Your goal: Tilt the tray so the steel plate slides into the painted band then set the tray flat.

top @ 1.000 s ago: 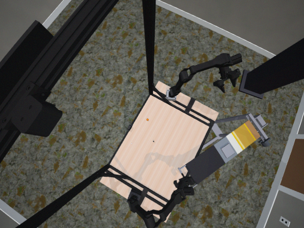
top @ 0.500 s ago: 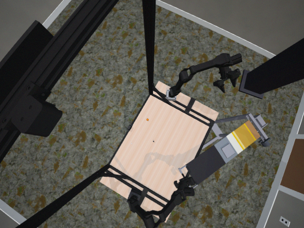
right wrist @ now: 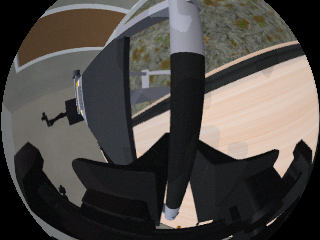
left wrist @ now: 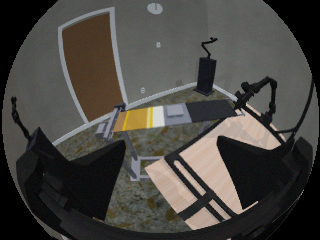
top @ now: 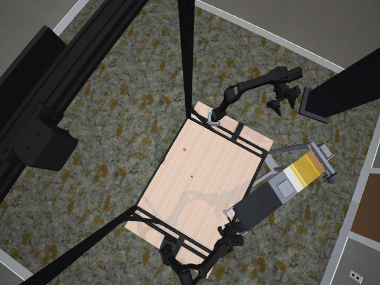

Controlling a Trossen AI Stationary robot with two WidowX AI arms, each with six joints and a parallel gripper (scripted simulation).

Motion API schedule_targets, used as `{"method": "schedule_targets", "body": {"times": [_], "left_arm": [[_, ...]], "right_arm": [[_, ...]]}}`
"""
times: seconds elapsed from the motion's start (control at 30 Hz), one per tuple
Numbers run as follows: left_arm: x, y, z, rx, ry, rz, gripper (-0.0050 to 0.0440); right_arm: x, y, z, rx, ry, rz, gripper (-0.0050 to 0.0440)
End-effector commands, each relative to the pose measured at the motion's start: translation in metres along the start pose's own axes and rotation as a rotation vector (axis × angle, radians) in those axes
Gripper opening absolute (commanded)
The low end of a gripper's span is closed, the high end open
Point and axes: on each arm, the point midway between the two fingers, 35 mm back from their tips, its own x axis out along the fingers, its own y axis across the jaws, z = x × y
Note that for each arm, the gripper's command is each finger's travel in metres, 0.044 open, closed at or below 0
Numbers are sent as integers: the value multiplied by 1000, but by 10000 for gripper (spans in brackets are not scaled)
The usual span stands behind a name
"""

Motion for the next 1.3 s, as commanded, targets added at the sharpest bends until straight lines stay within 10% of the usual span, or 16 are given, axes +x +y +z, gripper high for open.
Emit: {"method": "schedule_targets", "body": {"times": [0.0,1.27], "left_arm": [[0,0,1,4,-2,0,440],[0,0,1,4,-2,0,440]], "right_arm": [[-17,15,1,0,-1,35,0],[-26,23,1,0,-1,64,0]]}}
